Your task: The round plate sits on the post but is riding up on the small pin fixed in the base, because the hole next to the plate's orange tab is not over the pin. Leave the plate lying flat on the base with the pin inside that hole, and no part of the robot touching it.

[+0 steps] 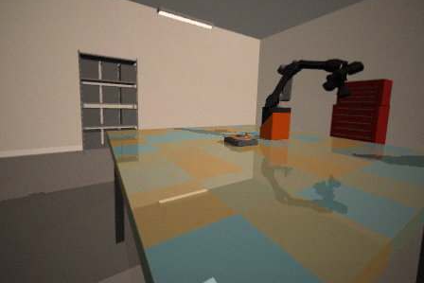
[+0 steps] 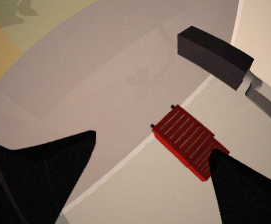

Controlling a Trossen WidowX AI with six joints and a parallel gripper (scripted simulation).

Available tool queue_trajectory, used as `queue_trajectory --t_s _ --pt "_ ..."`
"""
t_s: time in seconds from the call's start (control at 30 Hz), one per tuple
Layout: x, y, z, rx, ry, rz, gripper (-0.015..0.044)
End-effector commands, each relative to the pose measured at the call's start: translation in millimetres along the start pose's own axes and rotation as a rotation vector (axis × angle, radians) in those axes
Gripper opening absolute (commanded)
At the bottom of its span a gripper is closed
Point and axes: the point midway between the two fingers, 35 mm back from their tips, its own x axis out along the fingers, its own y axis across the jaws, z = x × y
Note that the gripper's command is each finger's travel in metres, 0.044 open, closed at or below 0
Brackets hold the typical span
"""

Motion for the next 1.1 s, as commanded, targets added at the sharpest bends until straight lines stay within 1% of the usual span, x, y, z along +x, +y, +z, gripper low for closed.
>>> queue_trajectory --t_s 0.0,0.03,0.07,0.13,0.23,0.3,0.37,0.47,0.57,0.6,0.77,0.8,0.9,1.03,1.07 --pt "-2.3 0.5 0.4 0.004 0.006 0.015 0.0374" --pt "-10.6 3.3 0.7 0.030 0.028 0.056 0.0348" --pt "-27.9 10.4 -0.3 0.104 0.073 0.107 0.0321" --pt "-72.9 31.2 -2.6 0.331 0.196 0.181 0.0269" --pt "-108.1 47.6 -0.5 0.514 0.299 0.220 0.0190" --pt "-122.8 54.5 1.4 0.592 0.344 0.232 0.0138" --pt "-163.3 73.5 10.2 0.811 0.473 0.254 0.0085" --pt "-198.4 90.4 22.3 1.008 0.592 0.256 0.0006" --pt "-222.8 102.2 33.3 1.151 0.680 0.248 0.0000" --pt "-239.5 110.5 42.3 1.252 0.743 0.238 0.0000" --pt "-288.1 135.3 76.3 1.567 0.945 0.179 0.0000" --pt "-291.0 136.8 78.8 1.588 0.958 0.173 0.0000" --pt "-322.6 154.0 109.9 1.819 1.110 0.101 0.0000" --pt "-351.9 171.2 147.9 2.066 1.275 -0.005 0.0000" --pt "-354.0 172.5 151.1 2.085 1.289 -0.015 0.0000"
